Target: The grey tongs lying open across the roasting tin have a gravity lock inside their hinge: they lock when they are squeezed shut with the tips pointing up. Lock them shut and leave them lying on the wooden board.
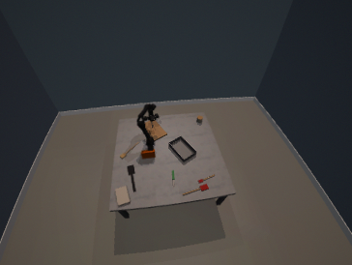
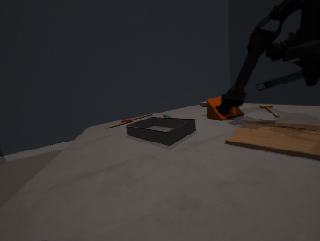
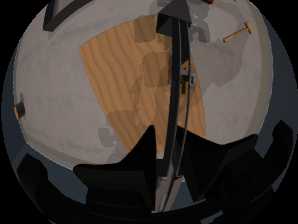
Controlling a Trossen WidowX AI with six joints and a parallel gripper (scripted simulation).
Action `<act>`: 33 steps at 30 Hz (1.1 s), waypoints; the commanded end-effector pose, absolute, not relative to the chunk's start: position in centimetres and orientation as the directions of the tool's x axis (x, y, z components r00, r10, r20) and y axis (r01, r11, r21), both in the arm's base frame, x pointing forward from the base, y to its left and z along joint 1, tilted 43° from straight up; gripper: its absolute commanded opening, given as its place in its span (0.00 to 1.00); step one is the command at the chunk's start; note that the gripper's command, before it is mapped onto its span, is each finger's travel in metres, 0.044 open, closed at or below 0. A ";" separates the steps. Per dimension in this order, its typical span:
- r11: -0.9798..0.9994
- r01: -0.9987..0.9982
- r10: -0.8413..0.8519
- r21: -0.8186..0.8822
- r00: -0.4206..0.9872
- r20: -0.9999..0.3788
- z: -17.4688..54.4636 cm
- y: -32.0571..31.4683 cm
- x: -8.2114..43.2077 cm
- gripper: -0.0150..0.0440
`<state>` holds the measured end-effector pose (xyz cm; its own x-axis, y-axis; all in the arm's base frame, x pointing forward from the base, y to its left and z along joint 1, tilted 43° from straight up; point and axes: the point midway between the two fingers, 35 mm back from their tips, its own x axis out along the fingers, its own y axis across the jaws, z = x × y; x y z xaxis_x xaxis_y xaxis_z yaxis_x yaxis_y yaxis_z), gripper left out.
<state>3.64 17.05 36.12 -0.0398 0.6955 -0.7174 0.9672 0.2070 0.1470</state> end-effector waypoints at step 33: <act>0.211 0.965 0.690 0.157 -0.034 -0.723 33.2 20.4 4.2 0.00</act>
